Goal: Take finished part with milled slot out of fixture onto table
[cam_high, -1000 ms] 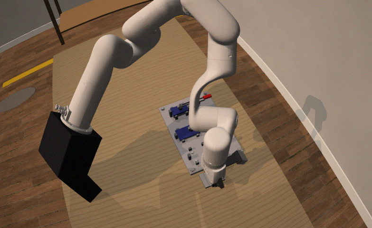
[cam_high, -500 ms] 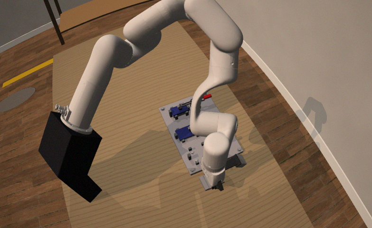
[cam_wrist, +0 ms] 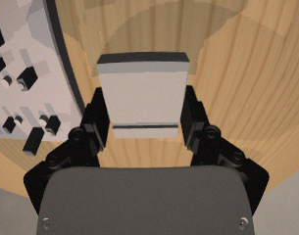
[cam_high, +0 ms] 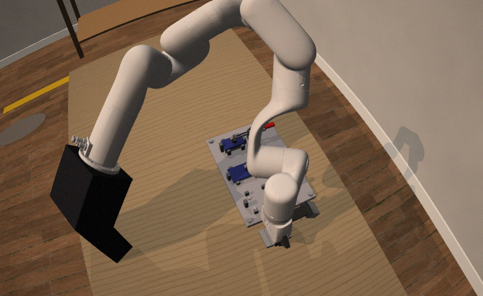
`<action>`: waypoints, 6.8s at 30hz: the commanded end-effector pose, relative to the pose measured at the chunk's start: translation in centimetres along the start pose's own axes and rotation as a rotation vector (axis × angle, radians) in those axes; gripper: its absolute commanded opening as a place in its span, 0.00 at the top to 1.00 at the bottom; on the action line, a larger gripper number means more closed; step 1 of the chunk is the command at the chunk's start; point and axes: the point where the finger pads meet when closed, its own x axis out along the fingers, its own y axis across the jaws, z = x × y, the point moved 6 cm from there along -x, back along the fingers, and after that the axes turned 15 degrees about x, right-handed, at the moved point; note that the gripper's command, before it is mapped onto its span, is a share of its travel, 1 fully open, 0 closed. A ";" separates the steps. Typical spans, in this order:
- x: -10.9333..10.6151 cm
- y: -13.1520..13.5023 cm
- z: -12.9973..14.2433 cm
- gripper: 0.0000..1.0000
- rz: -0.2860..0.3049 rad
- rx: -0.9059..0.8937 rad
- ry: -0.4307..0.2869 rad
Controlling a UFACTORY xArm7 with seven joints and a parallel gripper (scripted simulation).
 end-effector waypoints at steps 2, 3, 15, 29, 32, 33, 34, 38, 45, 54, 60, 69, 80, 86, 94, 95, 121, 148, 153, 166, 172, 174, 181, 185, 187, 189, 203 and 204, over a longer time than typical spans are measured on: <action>-0.1 0.2 -0.1 1.00 0.004 0.001 0.002; -0.1 0.2 -0.1 1.00 0.004 0.001 0.002; -0.1 0.2 -0.1 1.00 0.004 0.000 0.002; 0.0 0.2 -0.1 1.00 0.004 0.000 0.002; 0.1 0.2 -0.1 1.00 0.004 0.000 0.002; 0.1 0.2 -0.1 1.00 0.004 0.000 0.002; 0.1 0.2 -0.1 1.00 0.004 0.000 0.002; 0.2 0.2 -0.1 1.00 0.004 0.000 0.002; 0.5 0.2 -0.1 1.00 0.004 0.000 0.002; 0.6 0.2 -0.1 1.00 0.004 0.000 0.002; 0.6 0.2 -0.1 1.00 0.004 0.000 0.002; 0.6 0.2 -0.1 0.05 0.004 0.000 0.002; 0.6 0.2 -0.1 0.05 0.004 0.000 0.002; 0.6 0.2 -0.1 0.05 0.004 0.000 0.002; 0.6 0.2 -0.1 0.05 0.004 0.000 0.002; 0.6 0.2 -0.1 0.05 0.004 0.000 0.002; -1.8 0.2 -0.1 0.05 0.004 0.000 0.002; -9.4 0.1 0.0 0.05 0.004 0.000 0.002; -9.4 0.1 0.0 0.05 0.004 0.000 0.002; -9.4 0.1 0.0 0.05 0.004 0.000 0.002; -9.7 0.1 0.0 0.05 0.004 0.000 0.002; -10.0 0.1 0.0 0.05 0.004 0.000 0.002; -11.7 0.1 0.0 0.05 0.004 0.000 0.002; -13.1 0.1 0.0 0.05 0.004 0.000 0.002; -13.9 0.1 0.0 0.05 0.004 0.000 0.002; -13.9 0.1 0.0 0.05 0.004 0.000 0.002; -18.1 0.1 0.0 0.05 0.004 0.000 0.002; -18.2 0.1 0.0 0.05 0.004 0.000 0.002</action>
